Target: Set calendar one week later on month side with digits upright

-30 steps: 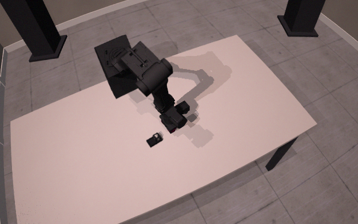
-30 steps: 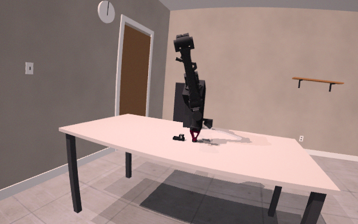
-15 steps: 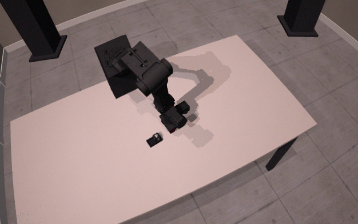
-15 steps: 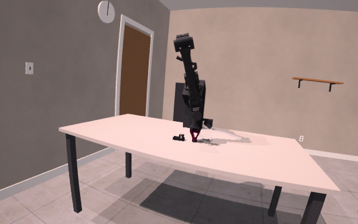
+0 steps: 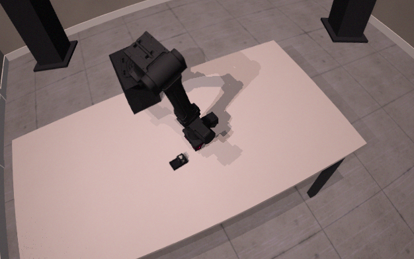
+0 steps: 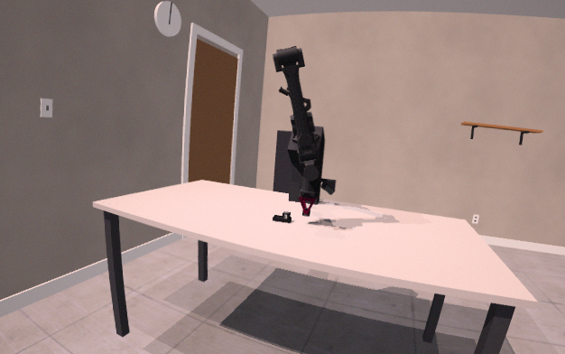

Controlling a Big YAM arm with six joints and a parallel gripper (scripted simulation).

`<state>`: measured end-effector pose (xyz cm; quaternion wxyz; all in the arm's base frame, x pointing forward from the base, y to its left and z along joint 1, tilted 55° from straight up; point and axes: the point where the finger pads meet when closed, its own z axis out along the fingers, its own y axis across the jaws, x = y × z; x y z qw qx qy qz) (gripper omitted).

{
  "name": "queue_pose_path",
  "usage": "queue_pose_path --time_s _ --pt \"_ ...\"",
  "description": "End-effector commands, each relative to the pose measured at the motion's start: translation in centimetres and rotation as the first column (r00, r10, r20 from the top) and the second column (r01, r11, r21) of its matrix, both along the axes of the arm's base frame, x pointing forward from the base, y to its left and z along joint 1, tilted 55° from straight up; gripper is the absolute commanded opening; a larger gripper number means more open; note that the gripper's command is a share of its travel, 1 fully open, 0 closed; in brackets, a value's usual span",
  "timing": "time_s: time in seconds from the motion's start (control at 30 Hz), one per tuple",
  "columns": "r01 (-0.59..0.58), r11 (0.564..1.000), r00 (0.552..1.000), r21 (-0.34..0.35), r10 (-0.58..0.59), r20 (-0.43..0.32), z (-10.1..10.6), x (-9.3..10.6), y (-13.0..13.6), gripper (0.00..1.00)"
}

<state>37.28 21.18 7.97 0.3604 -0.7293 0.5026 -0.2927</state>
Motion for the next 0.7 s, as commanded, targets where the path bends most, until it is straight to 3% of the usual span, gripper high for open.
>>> queue_pose_path --time_s 0.0,0.27,0.67 --pt "-0.015 1.0 1.0 0.013 0.015 -0.008 1.4 -2.6 0.0 0.25" --pt "-0.015 1.0 1.0 0.017 0.015 -0.003 3.7 -5.3 -0.8 0.25" --pt "-0.016 1.0 1.0 0.013 0.016 -0.009 3.7 -5.4 -0.7 0.25"
